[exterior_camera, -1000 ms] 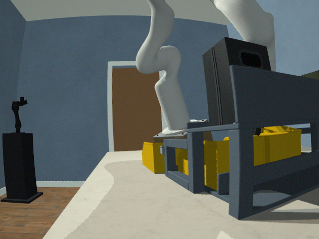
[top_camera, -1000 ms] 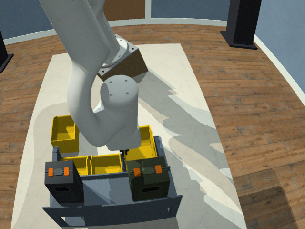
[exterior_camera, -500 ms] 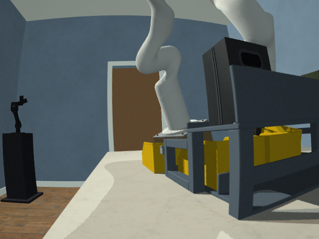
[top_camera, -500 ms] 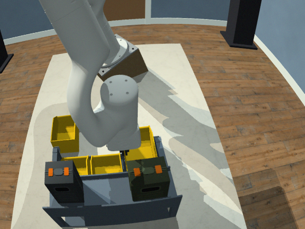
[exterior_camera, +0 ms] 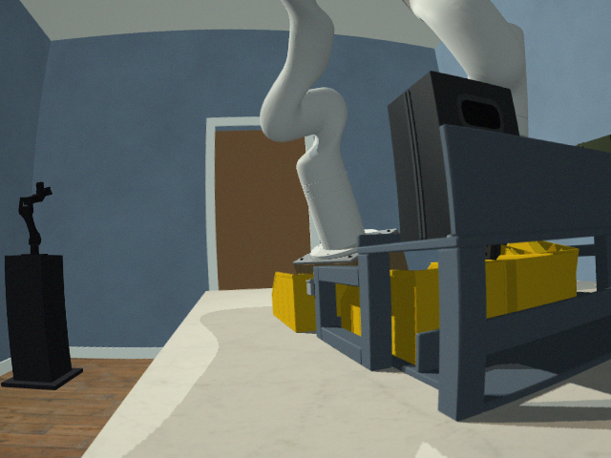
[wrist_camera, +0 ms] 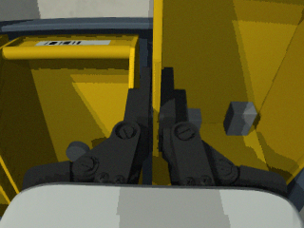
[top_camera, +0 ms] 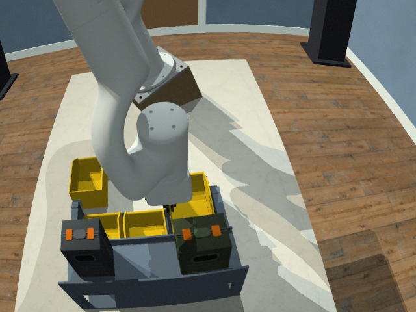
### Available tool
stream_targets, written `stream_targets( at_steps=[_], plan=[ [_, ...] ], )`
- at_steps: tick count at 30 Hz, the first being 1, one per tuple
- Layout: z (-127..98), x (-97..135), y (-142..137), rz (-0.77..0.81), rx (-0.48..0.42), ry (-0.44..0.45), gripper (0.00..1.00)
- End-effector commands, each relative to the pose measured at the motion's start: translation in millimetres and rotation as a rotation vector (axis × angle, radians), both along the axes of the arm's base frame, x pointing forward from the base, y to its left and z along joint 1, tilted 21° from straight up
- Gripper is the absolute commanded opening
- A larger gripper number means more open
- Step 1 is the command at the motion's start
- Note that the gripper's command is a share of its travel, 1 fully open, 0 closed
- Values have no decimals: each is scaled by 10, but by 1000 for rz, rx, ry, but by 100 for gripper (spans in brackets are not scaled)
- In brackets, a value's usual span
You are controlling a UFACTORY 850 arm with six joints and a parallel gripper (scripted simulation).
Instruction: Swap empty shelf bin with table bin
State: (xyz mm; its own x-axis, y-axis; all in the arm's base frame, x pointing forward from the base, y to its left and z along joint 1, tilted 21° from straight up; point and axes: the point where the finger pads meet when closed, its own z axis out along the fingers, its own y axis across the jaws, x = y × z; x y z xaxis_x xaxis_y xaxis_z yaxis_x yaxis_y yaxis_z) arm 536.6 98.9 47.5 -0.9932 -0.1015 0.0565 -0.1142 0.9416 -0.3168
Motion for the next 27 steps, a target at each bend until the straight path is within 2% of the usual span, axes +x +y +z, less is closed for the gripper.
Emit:
stream_targets(
  at_steps=[1, 27],
  plan=[
    [8, 11, 5, 1, 1, -2, 0],
    [10, 118, 19, 8, 3, -26, 0]
  ],
)
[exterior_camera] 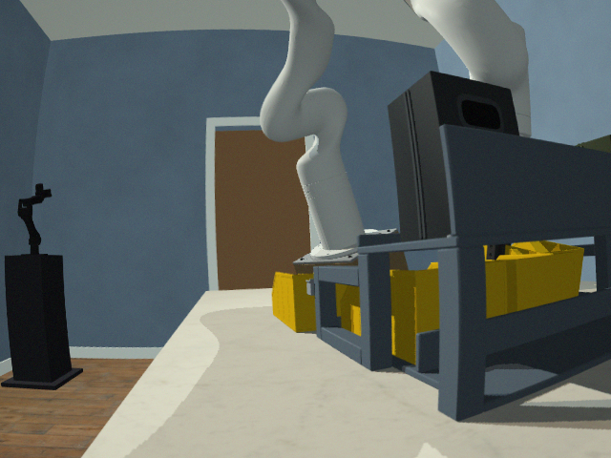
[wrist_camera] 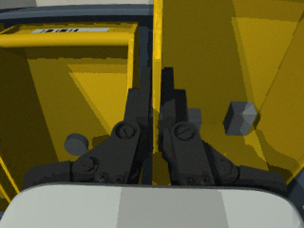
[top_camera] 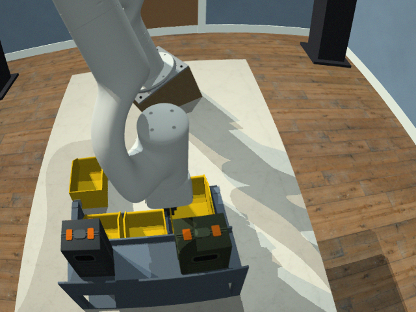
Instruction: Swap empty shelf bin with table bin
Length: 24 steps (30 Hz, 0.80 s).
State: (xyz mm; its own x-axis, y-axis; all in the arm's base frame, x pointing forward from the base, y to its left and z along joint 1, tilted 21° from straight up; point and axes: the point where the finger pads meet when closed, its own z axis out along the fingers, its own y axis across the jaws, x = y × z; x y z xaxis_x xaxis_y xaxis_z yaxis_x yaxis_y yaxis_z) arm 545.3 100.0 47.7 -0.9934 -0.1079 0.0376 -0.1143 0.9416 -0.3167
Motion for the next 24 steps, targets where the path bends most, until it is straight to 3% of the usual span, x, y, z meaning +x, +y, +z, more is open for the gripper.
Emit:
stream_targets(
  at_steps=[1, 24],
  plan=[
    [8, 37, 8, 3, 1, -8, 0],
    [9, 103, 17, 7, 3, -22, 0]
  ],
)
